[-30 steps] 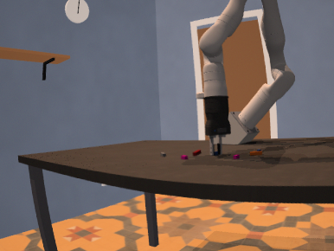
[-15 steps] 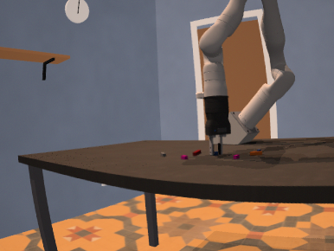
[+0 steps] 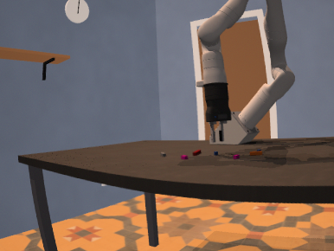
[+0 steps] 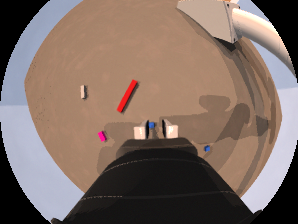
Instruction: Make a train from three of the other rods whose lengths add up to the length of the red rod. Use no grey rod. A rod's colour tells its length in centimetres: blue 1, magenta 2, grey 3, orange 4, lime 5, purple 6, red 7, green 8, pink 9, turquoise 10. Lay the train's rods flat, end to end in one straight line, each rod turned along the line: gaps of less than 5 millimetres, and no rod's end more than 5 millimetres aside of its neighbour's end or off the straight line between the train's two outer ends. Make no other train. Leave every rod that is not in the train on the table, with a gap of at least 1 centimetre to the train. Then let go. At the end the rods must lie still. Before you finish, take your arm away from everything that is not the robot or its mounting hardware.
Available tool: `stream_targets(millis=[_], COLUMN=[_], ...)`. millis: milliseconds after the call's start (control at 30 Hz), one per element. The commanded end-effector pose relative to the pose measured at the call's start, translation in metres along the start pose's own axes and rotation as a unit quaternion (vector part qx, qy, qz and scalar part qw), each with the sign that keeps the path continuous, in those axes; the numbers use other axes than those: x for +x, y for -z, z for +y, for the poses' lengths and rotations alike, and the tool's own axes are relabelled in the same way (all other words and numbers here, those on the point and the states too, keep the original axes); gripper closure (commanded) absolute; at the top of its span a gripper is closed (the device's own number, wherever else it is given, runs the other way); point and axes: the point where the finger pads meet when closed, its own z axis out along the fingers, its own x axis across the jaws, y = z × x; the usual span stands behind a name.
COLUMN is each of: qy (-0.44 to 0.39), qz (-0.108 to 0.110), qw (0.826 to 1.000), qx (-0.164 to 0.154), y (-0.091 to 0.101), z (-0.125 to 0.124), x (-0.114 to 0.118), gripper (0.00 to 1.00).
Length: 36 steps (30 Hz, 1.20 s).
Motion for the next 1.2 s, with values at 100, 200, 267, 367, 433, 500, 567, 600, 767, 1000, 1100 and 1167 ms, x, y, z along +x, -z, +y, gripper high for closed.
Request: stream_targets(millis=[100, 200, 267, 367, 433, 500, 567, 600, 767, 1000, 1100, 1167], qy=[0.003, 0.003, 0.003, 0.003, 0.003, 0.003, 0.003, 0.003, 0.003, 0.003, 0.003, 0.003], qz=[-0.013, -0.013, -0.013, -0.013, -0.013, -0.013, -0.013, -0.013, -0.013, -0.013, -0.013, -0.013], qw=[1.000, 1.000, 1.000, 1.000, 1.000, 1.000, 1.000, 1.000, 1.000, 1.000, 1.000, 1.000], qx=[-0.002, -0.002, -0.002, -0.002, -0.002, -0.002, -0.002, -0.002, -0.002, -0.002, -0.002, -0.002], y=[0.036, 0.045, 0.047, 0.049, 0.050, 0.050, 0.050, 0.050, 0.050, 0.050, 0.050, 0.050], z=[0.003, 0.003, 0.003, 0.003, 0.003, 0.003, 0.003, 0.003, 0.003, 0.003, 0.003, 0.003], x=[-0.006, -0.006, -0.006, -0.006, -0.006, -0.006, -0.006, -0.006, -0.006, -0.006, -0.006, -0.006], gripper=[0.46, 0.46, 0.46, 0.46, 0.46, 0.00, 0.00, 0.00, 0.00, 0.00, 0.00, 0.00])
